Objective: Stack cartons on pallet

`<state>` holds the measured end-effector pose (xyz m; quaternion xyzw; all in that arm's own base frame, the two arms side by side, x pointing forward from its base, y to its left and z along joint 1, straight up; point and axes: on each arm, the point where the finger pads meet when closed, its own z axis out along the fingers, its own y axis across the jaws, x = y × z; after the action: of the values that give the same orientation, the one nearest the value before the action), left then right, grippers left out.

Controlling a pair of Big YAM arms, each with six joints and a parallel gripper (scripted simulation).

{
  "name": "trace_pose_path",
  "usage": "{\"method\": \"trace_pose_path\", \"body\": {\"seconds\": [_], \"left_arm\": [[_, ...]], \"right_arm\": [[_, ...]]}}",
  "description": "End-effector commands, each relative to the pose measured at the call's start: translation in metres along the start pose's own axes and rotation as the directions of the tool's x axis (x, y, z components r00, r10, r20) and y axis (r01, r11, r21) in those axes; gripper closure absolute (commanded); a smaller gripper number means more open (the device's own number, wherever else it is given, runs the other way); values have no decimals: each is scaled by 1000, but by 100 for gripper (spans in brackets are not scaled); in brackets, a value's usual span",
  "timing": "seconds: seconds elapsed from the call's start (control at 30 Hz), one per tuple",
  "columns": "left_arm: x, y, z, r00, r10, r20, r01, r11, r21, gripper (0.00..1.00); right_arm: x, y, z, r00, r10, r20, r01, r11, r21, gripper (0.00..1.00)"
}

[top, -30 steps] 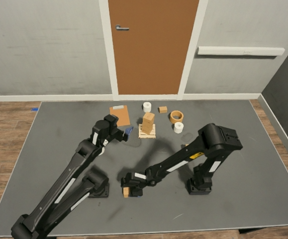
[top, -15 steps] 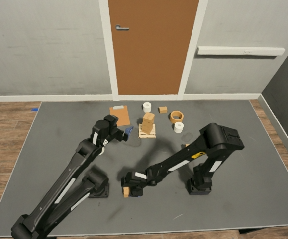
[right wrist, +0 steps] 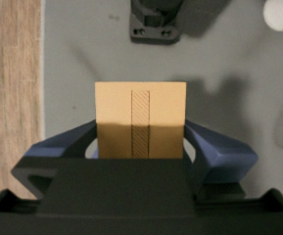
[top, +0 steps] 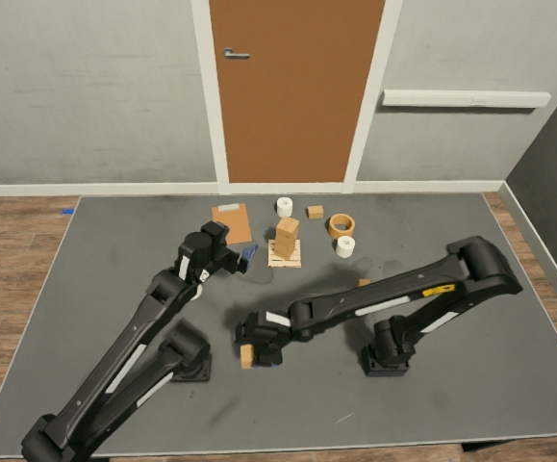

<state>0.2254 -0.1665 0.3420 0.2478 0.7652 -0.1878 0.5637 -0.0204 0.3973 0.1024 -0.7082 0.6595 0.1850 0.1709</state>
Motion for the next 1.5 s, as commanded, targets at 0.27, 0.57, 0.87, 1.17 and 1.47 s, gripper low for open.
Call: {"method": "trace_pose_path", "body": {"seconds": [0.27,0.57,0.87,1.17,1.47], "left_arm": [[-16,0,-5,1000,9,23,-9,1000,1,0],[-59,-17,5,998,21,59,-25,998,52,0],[-101,-46,33,997,40,59,-47,991,124,0],[-107,-49,33,997,41,68,-50,990,132,0],[-106,-49,34,997,41,66,-50,990,132,0]], "right_arm": [[-78,0,-104,1000,-4,30,4,1000,2,45],[-82,0,-107,999,-4,40,4,1000,2,45],[-72,0,-98,1000,-2,24,2,1000,1,45],[-72,0,-98,1000,-2,24,2,1000,1,45],[-72,0,-98,1000,-2,24,2,1000,1,45]]}}
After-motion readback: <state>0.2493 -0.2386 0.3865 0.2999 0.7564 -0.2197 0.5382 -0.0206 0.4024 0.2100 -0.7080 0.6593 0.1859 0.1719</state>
